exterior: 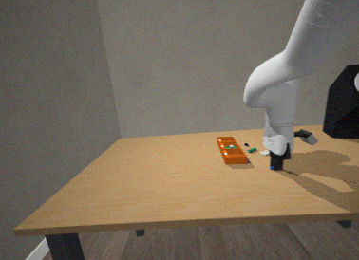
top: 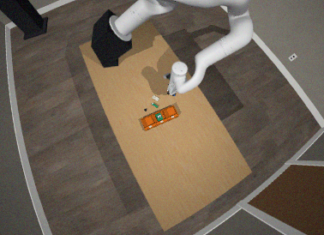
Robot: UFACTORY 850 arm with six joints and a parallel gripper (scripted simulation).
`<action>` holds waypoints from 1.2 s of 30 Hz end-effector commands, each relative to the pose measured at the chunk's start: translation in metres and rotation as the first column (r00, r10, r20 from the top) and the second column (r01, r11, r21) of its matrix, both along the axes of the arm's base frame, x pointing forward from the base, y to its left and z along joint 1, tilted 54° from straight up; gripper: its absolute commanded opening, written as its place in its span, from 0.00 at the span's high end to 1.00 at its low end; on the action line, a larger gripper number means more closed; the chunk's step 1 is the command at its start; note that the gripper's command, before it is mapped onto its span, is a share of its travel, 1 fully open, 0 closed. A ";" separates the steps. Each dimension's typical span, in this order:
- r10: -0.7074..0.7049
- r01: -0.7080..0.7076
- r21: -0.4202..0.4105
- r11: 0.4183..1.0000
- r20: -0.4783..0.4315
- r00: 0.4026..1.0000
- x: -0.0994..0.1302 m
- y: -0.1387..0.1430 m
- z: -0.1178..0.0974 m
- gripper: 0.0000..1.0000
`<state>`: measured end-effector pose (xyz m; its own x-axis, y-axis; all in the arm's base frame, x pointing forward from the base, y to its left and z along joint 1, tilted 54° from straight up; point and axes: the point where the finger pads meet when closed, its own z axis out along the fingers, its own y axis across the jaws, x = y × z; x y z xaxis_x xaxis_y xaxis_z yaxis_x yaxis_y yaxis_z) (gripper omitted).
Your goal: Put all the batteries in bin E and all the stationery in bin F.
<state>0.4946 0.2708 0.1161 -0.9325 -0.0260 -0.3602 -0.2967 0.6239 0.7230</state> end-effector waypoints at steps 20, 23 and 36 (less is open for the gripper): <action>-0.001 0.001 0.000 1.000 0.001 1.000 -0.009 -0.034 0.026 1.00; -0.001 0.001 0.000 1.000 0.001 1.000 -0.011 -0.042 0.032 1.00; -0.001 0.001 0.000 1.000 0.001 1.000 -0.012 -0.047 0.036 1.00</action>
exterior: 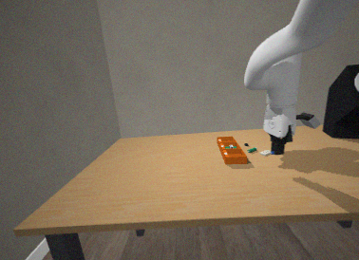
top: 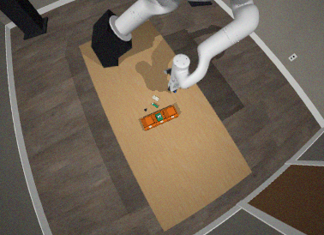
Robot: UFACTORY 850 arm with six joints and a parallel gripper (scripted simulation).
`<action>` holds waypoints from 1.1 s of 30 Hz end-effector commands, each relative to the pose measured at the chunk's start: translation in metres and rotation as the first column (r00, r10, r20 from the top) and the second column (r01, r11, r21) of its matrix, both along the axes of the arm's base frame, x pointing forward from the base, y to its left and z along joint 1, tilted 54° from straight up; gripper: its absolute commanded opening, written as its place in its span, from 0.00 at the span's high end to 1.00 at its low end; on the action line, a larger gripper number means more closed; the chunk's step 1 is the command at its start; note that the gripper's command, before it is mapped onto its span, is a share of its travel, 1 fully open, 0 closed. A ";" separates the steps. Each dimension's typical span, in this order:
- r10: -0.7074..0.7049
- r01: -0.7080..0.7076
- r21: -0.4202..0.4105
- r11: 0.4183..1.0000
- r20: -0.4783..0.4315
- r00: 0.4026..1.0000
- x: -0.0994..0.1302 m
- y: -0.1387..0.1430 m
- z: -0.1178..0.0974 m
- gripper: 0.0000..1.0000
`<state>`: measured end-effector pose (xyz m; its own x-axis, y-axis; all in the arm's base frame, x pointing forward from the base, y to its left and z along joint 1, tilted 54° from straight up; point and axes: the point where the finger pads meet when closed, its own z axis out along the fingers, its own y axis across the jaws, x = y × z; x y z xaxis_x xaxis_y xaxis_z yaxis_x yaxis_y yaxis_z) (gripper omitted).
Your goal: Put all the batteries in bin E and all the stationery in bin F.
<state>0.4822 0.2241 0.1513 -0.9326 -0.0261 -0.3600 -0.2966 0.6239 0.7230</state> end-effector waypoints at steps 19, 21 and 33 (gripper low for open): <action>-0.001 0.001 0.000 1.000 0.001 1.000 0.049 -0.017 -0.017 1.00; -0.001 0.001 0.000 1.000 0.001 1.000 0.060 -0.022 -0.020 1.00; 0.241 -0.215 -0.119 0.969 0.294 0.925 0.116 -0.048 -0.034 1.00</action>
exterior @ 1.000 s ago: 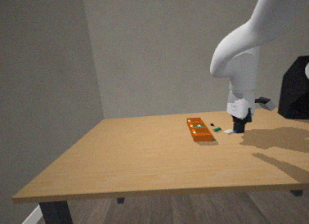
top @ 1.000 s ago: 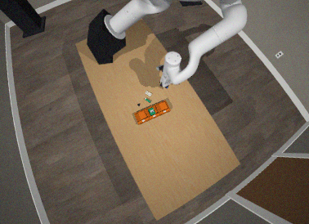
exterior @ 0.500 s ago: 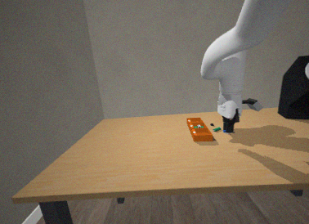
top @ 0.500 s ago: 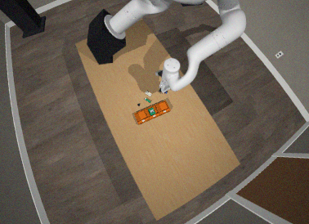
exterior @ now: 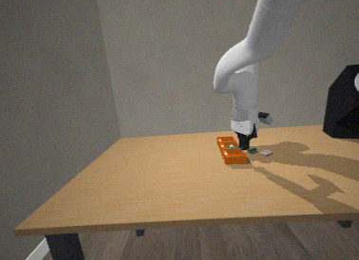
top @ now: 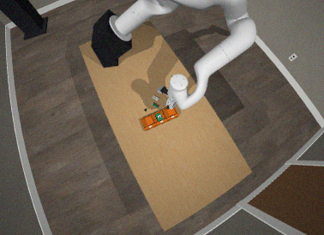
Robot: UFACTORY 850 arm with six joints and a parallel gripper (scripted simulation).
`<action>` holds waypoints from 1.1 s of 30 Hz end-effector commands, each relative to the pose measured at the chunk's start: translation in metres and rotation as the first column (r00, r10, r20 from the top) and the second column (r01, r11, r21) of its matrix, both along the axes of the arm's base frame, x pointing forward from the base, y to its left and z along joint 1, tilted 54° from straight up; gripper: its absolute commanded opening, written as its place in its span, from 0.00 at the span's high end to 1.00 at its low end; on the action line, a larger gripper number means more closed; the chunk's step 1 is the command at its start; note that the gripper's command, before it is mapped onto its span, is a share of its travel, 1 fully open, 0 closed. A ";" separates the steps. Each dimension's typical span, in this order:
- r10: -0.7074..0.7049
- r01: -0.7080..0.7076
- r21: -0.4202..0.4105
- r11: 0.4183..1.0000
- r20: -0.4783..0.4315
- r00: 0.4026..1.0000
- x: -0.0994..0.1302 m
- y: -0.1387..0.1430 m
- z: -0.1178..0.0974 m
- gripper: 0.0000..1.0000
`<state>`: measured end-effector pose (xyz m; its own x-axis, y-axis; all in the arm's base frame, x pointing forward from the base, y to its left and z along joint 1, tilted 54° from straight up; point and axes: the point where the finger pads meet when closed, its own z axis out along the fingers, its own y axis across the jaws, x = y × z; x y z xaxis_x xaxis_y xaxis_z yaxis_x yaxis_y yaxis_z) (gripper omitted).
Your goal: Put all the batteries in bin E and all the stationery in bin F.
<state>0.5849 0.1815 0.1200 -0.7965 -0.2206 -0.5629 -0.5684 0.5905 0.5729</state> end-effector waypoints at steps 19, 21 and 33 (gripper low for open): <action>0.459 -0.373 -0.267 0.889 0.497 0.736 0.031 -0.013 -0.008 1.00; 0.486 -0.390 -0.291 0.874 0.520 0.702 0.031 -0.013 -0.008 1.00; 0.611 -0.442 -0.428 0.788 0.629 0.481 0.031 -0.013 -0.008 1.00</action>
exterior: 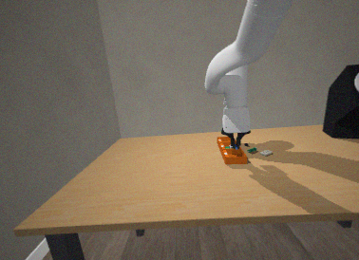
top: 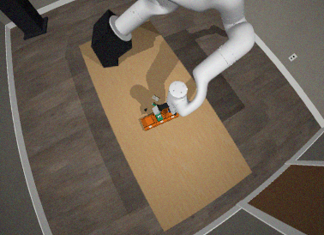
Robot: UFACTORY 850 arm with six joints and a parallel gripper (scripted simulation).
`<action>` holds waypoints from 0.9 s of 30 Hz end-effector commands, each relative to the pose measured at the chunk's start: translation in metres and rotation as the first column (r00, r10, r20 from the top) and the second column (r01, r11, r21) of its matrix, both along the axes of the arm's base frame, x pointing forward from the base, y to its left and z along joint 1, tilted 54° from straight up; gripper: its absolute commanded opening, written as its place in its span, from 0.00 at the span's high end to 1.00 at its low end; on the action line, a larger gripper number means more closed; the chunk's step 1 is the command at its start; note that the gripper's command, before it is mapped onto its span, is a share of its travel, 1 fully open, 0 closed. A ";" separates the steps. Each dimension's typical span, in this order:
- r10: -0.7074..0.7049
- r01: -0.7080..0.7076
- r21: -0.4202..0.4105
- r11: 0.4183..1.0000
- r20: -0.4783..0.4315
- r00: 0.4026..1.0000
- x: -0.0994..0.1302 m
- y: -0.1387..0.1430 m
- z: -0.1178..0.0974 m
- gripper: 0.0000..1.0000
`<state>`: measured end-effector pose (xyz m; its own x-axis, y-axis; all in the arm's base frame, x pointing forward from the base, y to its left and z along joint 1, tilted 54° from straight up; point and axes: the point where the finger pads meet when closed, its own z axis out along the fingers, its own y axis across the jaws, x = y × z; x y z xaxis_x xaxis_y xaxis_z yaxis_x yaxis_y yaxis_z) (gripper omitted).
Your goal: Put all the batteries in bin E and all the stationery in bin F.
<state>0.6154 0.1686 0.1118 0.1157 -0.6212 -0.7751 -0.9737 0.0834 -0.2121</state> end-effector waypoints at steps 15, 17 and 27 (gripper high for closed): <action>0.007 -0.007 0.000 1.000 0.027 1.000 0.001 0.003 -0.002 1.00; 0.007 -0.007 0.000 1.000 0.027 1.000 0.002 0.006 -0.004 1.00; 0.007 -0.007 0.000 1.000 0.027 1.000 0.005 0.018 -0.014 1.00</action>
